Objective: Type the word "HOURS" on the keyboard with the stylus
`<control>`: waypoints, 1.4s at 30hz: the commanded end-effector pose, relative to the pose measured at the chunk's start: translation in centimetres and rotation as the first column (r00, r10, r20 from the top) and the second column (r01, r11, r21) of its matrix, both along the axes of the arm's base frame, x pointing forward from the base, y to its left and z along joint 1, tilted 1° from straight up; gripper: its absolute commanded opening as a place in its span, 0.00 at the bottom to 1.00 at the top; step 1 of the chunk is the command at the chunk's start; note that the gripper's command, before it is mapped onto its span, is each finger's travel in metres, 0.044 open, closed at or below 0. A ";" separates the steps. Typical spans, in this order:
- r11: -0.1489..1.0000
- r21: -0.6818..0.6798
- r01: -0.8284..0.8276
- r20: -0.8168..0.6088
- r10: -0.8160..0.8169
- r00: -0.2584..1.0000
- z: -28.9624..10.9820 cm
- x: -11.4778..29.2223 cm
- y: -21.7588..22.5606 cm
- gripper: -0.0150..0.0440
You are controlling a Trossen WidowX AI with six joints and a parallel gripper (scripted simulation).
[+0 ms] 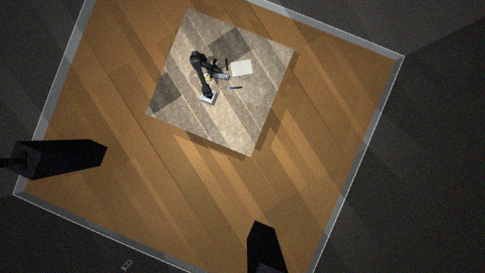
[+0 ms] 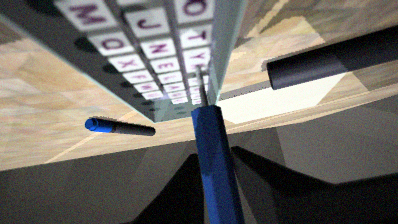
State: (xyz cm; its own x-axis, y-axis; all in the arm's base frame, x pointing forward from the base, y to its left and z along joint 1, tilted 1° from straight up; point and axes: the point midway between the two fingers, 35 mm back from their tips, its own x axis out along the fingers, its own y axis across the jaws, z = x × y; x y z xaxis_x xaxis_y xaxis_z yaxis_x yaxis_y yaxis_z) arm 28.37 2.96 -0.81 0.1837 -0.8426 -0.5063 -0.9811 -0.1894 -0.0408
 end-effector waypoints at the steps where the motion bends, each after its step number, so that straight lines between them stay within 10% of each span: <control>1: 1.000 0.003 0.004 0.000 -0.004 1.000 -0.1 -0.1 0.0 0.39; 42: 1.000 0.005 0.005 -0.004 -0.005 1.000 3.9 -3.2 5.8 0.25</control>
State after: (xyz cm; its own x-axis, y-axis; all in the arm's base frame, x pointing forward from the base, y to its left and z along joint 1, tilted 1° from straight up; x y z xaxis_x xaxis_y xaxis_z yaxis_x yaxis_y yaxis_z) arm 25.76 7.57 3.01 0.1797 -0.8404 -0.5113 -0.9812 -0.1906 -0.0317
